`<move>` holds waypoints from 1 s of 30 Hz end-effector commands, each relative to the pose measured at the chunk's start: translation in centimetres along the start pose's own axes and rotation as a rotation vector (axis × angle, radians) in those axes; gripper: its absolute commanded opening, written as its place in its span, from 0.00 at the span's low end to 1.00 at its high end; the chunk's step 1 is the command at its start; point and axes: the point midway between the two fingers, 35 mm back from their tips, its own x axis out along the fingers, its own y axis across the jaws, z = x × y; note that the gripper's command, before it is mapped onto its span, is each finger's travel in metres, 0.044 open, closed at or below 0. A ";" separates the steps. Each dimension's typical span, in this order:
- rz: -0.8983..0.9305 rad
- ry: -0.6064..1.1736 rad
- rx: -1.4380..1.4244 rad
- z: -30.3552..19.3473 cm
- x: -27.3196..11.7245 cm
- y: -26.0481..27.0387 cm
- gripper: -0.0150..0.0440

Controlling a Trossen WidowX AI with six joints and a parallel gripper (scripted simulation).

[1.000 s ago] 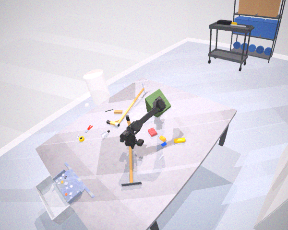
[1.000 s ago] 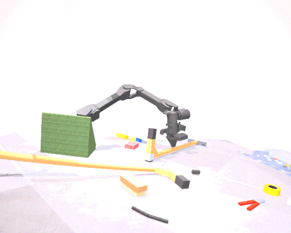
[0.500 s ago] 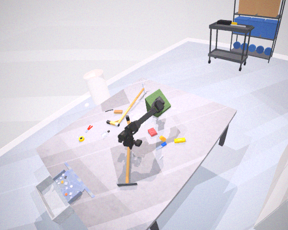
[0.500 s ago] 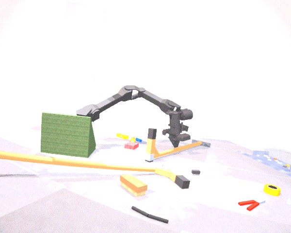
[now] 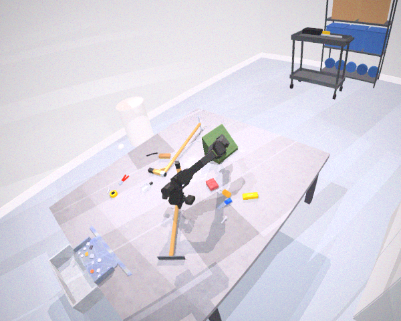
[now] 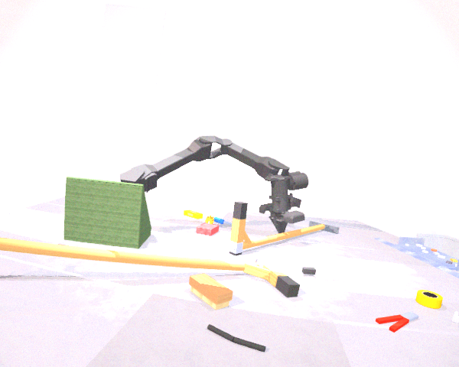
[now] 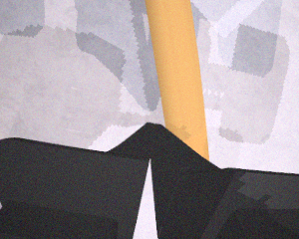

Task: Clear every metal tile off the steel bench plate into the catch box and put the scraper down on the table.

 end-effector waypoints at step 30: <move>-0.001 0.001 -0.001 0.9 0.5 -3.4 0.25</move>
